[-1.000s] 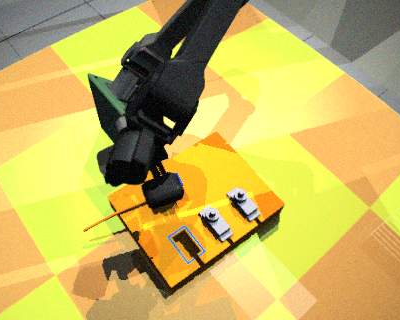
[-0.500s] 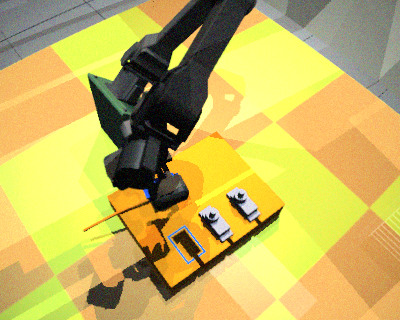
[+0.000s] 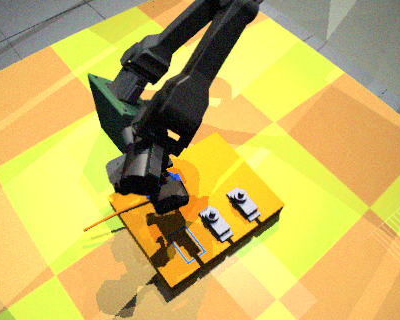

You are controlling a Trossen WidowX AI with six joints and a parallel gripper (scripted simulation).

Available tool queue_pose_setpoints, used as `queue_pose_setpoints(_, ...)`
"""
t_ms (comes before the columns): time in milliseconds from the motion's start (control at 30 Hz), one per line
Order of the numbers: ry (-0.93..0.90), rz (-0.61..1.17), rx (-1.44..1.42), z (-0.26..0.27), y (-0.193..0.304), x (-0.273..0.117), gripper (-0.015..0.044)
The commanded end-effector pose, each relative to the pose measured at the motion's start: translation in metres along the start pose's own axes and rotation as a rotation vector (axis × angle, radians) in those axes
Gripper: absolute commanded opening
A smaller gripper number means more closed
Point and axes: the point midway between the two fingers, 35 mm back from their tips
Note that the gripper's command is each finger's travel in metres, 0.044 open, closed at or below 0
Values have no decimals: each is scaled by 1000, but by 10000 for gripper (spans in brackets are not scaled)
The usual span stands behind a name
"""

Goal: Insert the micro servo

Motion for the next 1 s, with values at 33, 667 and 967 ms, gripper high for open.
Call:
queue_pose_setpoints(33,6,6,11,-3,0,6,387)
queue_pose_setpoints(667,6,5,11,-2,0,0,0)
queue_pose_setpoints(967,6,5,11,-12,0,-24,0)
Point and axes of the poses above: the point midway between the two fingers, 35 mm back from their tips, its own x axis out along the fingers, its own z axis across the jaws, y = z × x, and after that the axes turned 8 degrees about x, right-handed
